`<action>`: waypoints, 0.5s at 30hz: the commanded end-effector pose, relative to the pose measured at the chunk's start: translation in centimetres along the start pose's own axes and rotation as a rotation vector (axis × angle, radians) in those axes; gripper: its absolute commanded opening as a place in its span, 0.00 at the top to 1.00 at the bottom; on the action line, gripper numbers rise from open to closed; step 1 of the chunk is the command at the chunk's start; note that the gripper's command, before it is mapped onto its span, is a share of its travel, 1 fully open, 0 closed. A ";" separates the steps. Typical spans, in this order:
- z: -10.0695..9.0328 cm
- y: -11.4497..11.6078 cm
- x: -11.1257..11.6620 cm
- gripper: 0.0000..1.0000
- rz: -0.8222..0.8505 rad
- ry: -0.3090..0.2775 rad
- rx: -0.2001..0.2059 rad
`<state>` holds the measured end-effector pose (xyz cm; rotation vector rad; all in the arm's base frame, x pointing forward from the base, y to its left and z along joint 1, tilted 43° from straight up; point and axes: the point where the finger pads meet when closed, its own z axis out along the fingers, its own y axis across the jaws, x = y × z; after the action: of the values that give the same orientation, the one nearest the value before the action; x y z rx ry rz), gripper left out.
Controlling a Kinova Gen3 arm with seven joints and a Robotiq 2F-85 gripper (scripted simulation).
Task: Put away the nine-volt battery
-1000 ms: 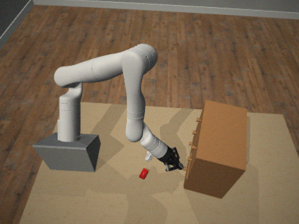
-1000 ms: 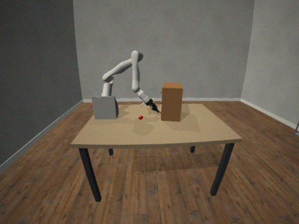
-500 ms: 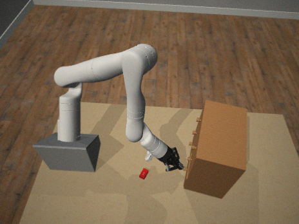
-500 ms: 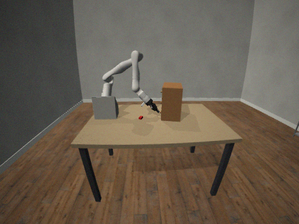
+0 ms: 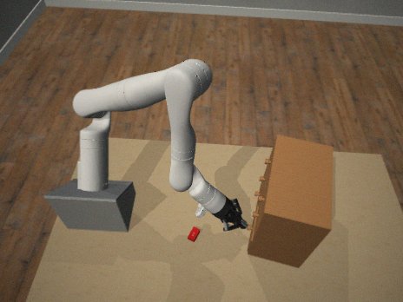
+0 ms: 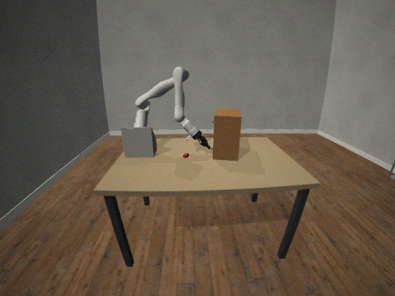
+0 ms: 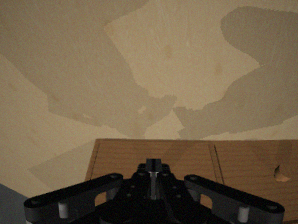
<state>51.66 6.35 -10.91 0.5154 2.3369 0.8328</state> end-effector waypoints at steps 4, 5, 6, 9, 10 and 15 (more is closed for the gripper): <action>-0.2 0.0 -0.1 1.00 -0.001 -0.003 0.000; -0.2 0.0 -0.1 1.00 -0.001 -0.003 0.000; -0.2 0.0 -0.1 1.00 -0.001 -0.003 0.000; -0.8 0.0 0.5 1.00 -0.001 -0.003 0.000; -1.1 0.0 0.9 1.00 -0.001 -0.003 0.000; -2.8 0.0 2.6 1.00 -0.001 -0.003 0.000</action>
<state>49.15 6.34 -10.21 0.5069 2.3250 0.8248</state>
